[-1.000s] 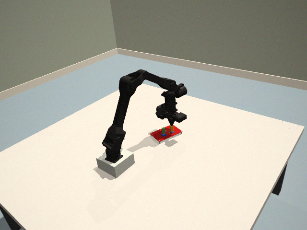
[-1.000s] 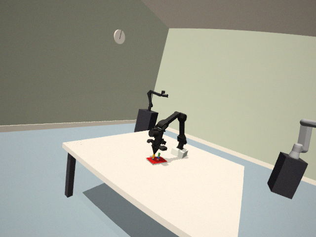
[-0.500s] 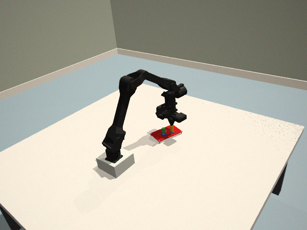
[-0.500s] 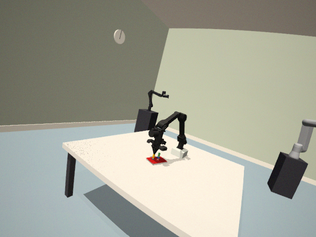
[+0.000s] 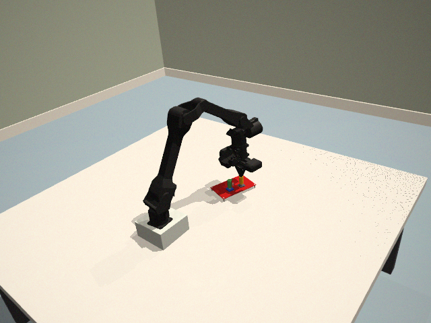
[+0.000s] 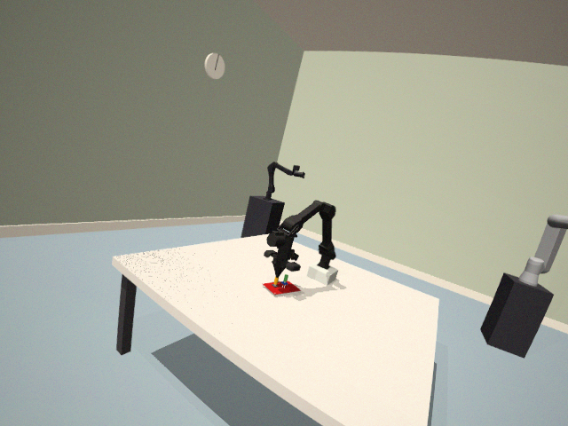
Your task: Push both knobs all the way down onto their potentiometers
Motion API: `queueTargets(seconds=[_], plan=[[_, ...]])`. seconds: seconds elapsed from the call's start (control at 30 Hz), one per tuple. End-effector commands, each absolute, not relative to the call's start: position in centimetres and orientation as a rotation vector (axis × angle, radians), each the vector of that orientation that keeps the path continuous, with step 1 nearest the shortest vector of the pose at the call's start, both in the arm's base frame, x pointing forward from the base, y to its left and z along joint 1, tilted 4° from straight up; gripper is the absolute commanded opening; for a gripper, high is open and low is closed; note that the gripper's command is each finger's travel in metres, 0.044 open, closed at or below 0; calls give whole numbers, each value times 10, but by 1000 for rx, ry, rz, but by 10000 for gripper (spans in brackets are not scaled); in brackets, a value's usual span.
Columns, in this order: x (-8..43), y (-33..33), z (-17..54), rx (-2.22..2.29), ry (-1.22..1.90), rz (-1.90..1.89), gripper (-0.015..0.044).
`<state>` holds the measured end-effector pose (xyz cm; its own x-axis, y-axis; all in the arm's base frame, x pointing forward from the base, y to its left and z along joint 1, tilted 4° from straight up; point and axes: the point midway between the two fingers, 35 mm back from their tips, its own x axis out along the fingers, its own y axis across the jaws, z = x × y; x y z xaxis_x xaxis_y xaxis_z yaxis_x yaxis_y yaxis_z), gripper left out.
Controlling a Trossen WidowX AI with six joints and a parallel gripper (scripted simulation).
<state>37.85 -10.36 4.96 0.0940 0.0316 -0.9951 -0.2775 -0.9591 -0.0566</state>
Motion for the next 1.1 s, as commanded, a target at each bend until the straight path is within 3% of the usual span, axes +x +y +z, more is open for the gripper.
queueTargets(seconds=[0.0, 1.07], plan=[[381, -104, 36, -2126, 245, 1967, 0], [380, -104, 58, -2126, 249, 1966, 0]])
